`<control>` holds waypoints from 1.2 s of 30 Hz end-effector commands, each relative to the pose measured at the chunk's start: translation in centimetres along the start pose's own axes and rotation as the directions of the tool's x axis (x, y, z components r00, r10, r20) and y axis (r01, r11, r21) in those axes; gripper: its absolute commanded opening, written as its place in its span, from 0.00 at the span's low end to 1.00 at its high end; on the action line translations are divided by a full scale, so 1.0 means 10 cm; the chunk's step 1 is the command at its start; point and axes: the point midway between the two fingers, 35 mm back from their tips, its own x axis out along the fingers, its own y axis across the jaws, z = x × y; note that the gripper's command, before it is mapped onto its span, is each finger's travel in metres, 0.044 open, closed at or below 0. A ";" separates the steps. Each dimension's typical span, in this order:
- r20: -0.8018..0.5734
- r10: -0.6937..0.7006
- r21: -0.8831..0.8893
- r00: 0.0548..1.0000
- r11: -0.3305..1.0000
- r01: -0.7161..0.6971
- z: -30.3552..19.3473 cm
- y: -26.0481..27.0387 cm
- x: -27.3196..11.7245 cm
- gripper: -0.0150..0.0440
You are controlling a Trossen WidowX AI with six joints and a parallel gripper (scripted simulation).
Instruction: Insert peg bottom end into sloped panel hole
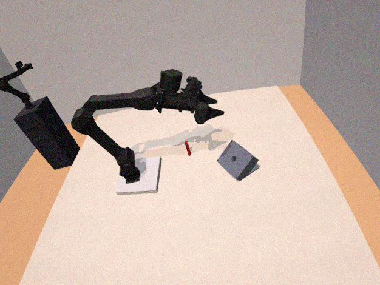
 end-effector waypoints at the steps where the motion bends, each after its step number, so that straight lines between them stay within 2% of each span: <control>1: -0.052 0.026 -0.100 0.998 0.994 -0.031 -0.09 0.08 0.03 1.00; 9: -0.171 0.066 -0.308 0.983 0.944 -0.117 -0.31 0.23 0.09 1.00; 18: -0.304 0.105 -0.507 0.947 0.824 -0.254 -0.57 0.39 0.10 1.00; 36: -0.552 0.153 -0.720 0.820 0.409 -0.561 -1.07 0.66 -0.01 1.00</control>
